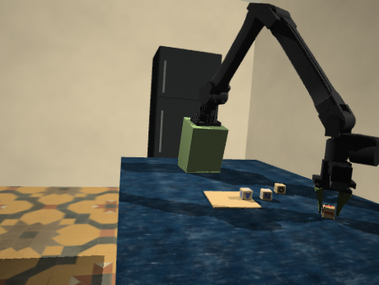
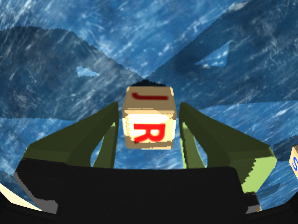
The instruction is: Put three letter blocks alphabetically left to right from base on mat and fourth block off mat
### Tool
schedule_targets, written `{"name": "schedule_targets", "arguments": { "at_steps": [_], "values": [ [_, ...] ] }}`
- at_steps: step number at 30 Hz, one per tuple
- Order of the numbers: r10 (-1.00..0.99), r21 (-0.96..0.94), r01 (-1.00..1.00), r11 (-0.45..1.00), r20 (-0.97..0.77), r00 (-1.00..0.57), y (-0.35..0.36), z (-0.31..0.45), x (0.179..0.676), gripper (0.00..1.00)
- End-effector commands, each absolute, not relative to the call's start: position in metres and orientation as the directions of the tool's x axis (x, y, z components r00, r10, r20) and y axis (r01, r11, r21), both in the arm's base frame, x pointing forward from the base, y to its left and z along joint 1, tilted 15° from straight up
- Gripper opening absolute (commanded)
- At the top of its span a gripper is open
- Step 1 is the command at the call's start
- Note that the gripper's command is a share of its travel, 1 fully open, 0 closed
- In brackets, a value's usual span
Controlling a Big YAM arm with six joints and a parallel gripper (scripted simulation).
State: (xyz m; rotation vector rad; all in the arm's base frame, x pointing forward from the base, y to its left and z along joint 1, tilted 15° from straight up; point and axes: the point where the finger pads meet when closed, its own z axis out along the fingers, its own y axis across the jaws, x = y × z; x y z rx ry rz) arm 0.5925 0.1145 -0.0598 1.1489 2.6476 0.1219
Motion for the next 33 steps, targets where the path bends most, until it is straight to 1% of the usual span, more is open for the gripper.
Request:
{"name": "schedule_targets", "arguments": {
  "at_steps": [1, 9, 10, 33],
  "values": [
    [0.732, 0.192, 0.707, 0.681, -0.207, -0.649, 0.1082, -0.0593, 0.6082, 0.44],
    [0.732, 0.192, 0.707, 0.681, -0.207, -0.649, 0.1082, -0.0593, 0.6082, 0.44],
    [0.732, 0.192, 0.707, 0.681, -0.207, -0.649, 0.1082, -0.0593, 0.6082, 0.25],
    [0.732, 0.192, 0.707, 0.681, -0.207, -0.649, 0.1082, -0.0593, 0.6083, 0.25]
  ]
}}
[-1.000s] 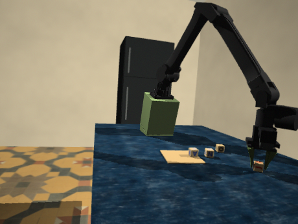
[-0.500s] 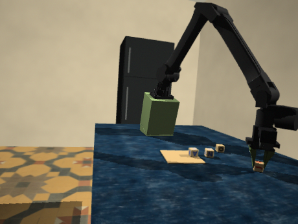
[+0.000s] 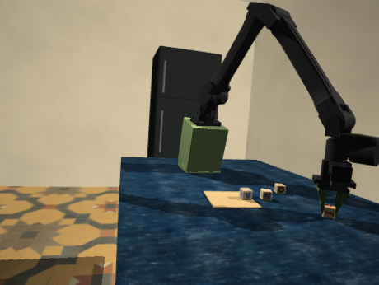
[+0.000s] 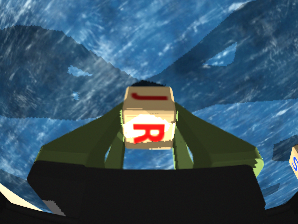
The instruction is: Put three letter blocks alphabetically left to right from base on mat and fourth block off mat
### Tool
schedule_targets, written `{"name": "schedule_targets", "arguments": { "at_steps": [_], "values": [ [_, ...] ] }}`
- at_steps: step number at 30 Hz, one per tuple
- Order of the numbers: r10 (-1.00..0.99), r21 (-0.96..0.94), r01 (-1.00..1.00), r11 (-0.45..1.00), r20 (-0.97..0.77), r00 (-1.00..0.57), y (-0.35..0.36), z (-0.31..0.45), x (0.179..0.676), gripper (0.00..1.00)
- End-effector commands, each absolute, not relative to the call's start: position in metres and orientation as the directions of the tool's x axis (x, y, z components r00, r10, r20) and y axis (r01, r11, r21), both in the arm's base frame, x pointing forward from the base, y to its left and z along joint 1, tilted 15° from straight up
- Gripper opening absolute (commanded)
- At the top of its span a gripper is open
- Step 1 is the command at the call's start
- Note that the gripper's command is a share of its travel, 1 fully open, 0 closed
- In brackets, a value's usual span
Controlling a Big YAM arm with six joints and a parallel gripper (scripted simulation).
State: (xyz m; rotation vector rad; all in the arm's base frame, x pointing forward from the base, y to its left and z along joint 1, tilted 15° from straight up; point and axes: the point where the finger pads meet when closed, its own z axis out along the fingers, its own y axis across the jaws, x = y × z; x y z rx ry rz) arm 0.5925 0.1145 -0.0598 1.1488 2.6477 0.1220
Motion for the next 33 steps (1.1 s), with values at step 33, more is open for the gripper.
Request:
{"name": "schedule_targets", "arguments": {
  "at_steps": [33],
  "values": [
    [0.729, 0.192, 0.704, 0.684, -0.205, -0.653, 0.123, 0.046, 0.574, 0.25]
  ]
}}
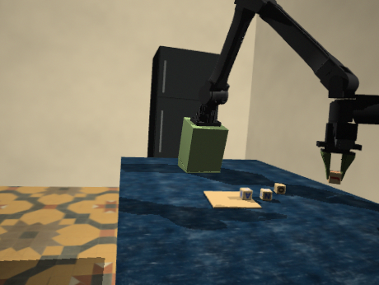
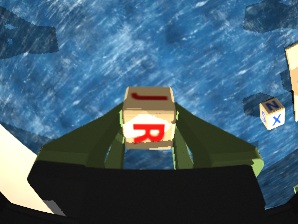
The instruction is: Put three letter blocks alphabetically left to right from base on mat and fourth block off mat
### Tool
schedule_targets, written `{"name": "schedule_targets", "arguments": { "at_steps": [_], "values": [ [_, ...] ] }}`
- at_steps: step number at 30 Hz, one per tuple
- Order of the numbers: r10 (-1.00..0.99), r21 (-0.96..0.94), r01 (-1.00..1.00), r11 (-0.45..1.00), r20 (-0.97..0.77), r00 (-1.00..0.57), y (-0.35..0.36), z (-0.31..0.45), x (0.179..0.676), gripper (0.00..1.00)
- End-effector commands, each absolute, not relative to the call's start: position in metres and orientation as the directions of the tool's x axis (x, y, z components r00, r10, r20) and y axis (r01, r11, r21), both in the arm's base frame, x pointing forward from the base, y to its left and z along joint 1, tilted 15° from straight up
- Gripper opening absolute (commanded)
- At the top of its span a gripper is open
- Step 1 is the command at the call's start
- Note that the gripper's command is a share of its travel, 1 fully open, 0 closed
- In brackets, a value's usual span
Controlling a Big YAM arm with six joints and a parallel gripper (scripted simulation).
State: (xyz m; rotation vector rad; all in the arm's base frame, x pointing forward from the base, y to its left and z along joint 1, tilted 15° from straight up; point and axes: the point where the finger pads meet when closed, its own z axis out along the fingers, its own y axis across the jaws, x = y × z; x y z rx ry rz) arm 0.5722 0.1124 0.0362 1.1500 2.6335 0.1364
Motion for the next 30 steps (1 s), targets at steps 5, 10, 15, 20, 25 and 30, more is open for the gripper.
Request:
{"name": "schedule_targets", "arguments": {
  "at_steps": [5, 10, 15, 20, 25, 30],
  "values": [
    [0.729, 0.17, 0.709, 0.684, -0.193, -0.657, 0.1206, 0.0328, 0.5703, 0.25],
    [0.73, 0.18, 0.708, 0.683, -0.198, -0.654, 0.1204, 0.0334, 0.5732, 0.25],
    [0.73, 0.18, 0.708, 0.683, -0.198, -0.654, 0.1204, 0.0334, 0.5732, 0.25],
    [0.73, 0.18, 0.708, 0.683, -0.198, -0.654, 0.1204, 0.0334, 0.5732, 0.25],
    [0.73, 0.18, 0.708, 0.683, -0.198, -0.654, 0.1204, 0.0334, 0.5732, 0.25],
    [0.73, 0.18, 0.708, 0.683, -0.198, -0.654, 0.1204, 0.0334, 0.5732, 0.25]
  ]
}}
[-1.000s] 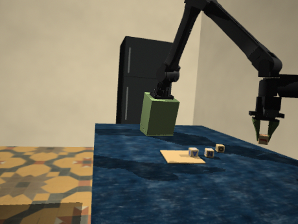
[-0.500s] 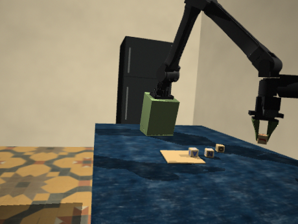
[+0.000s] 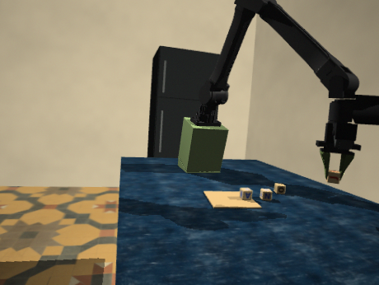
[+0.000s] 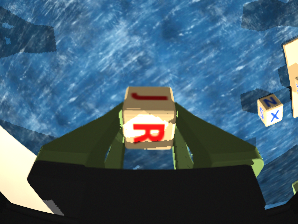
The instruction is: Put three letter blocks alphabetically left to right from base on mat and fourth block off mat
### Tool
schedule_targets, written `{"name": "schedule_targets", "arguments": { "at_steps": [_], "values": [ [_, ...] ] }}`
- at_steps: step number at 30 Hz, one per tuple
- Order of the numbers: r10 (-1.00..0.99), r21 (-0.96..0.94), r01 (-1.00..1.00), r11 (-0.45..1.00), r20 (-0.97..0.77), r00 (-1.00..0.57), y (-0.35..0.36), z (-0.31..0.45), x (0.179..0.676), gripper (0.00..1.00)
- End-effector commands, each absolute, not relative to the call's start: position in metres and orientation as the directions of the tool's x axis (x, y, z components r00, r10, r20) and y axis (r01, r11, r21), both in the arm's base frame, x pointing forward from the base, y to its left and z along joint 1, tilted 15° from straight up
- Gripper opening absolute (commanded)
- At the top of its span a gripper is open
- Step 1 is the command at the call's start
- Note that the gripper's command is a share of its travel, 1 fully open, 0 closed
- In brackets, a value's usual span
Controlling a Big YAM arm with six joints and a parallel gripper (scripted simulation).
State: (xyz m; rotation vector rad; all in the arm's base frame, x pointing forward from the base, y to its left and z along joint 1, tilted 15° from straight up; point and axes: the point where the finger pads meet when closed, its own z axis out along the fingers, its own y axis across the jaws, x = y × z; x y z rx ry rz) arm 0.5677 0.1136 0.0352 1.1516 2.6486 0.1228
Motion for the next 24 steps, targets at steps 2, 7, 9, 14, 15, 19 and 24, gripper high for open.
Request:
{"name": "schedule_targets", "arguments": {
  "at_steps": [2, 7, 9, 14, 15, 19, 24],
  "values": [
    [0.73, 0.18, 0.708, 0.683, -0.198, -0.654, 0.12, 0.033, 0.573, 0.25],
    [0.73, 0.18, 0.708, 0.683, -0.198, -0.654, 0.12, 0.033, 0.573, 0.25],
    [0.73, 0.18, 0.708, 0.683, -0.198, -0.654, 0.12, 0.033, 0.573, 0.25],
    [0.73, 0.18, 0.708, 0.683, -0.198, -0.654, 0.12, 0.033, 0.573, 0.25],
    [0.73, 0.18, 0.708, 0.683, -0.198, -0.654, 0.12, 0.033, 0.573, 0.25],
    [0.715, 0.165, 0.696, 0.699, -0.197, -0.671, 0.115, 0.028, 0.568, 0.25],
    [0.679, 0.193, 0.651, 0.734, -0.232, -0.696, 0.101, 0.052, 0.571, 0.25]
  ]
}}
